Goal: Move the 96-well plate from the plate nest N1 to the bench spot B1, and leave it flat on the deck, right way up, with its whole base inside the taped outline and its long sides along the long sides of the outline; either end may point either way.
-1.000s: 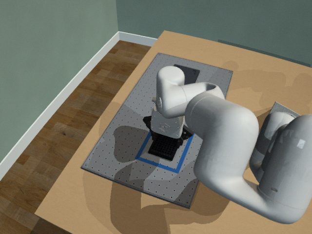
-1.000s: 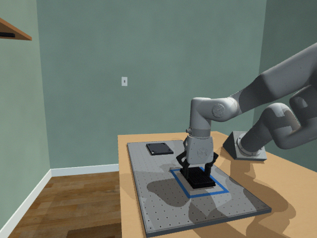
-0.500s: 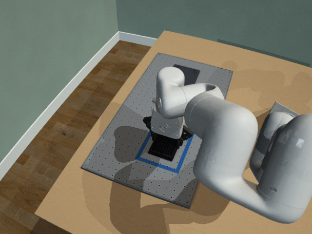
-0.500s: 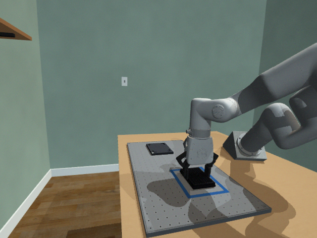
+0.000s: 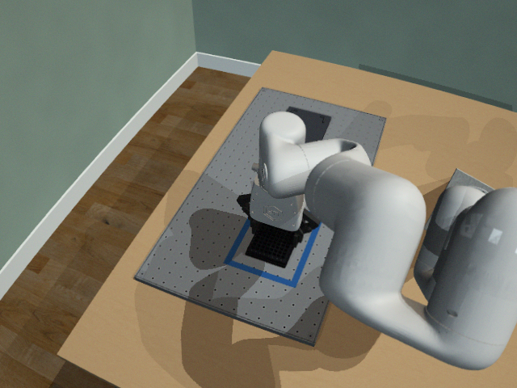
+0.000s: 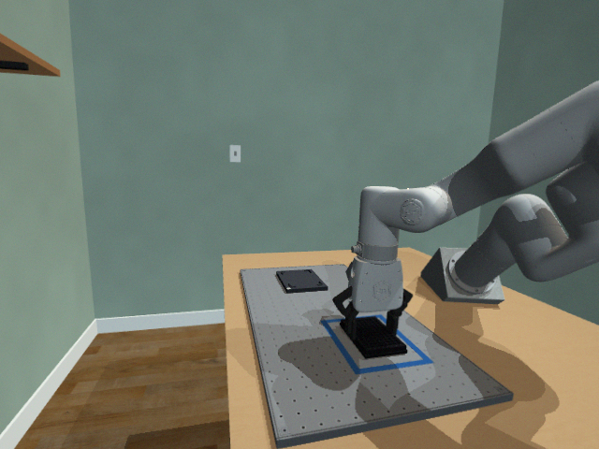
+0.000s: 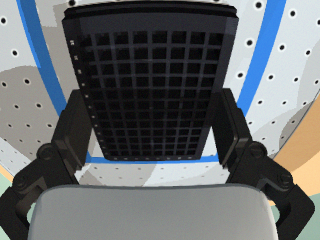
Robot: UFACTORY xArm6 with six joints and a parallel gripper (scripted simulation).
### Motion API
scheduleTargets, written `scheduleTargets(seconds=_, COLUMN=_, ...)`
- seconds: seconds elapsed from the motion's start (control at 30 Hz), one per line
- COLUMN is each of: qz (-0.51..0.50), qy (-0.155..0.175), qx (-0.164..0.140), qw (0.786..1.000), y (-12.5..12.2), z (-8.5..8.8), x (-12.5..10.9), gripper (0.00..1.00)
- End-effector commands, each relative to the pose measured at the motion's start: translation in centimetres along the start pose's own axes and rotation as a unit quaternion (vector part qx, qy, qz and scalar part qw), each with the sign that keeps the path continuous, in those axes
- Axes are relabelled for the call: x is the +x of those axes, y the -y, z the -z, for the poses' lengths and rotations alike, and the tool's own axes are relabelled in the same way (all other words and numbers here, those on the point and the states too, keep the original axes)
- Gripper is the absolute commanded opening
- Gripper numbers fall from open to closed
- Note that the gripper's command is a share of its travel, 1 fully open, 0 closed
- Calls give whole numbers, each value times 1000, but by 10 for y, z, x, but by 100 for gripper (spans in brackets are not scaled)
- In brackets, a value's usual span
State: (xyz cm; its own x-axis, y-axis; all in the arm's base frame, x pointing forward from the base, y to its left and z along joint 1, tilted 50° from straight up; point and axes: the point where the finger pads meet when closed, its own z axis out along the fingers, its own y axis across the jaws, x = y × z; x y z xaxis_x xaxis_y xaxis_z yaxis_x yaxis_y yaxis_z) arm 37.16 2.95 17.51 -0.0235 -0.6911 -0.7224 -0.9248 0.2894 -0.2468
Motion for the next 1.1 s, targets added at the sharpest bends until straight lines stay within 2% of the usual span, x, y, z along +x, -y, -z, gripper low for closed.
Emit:
scheduleTargets(seconds=0.0, qz=1, qy=0, qx=1, qw=1000, y=1, z=0, x=0, gripper=0)
scheduleTargets(seconds=0.27, qz=1, qy=0, qx=1, qw=1000, y=1, z=-1, x=0, gripper=0)
scheduleTargets(seconds=0.3, qz=1, qy=0, qx=1, qw=1000, y=1, z=-2, x=0, gripper=100)
scheduleTargets(seconds=1.07, qz=1, qy=0, qx=1, qw=1000, y=1, z=-2, x=0, gripper=100)
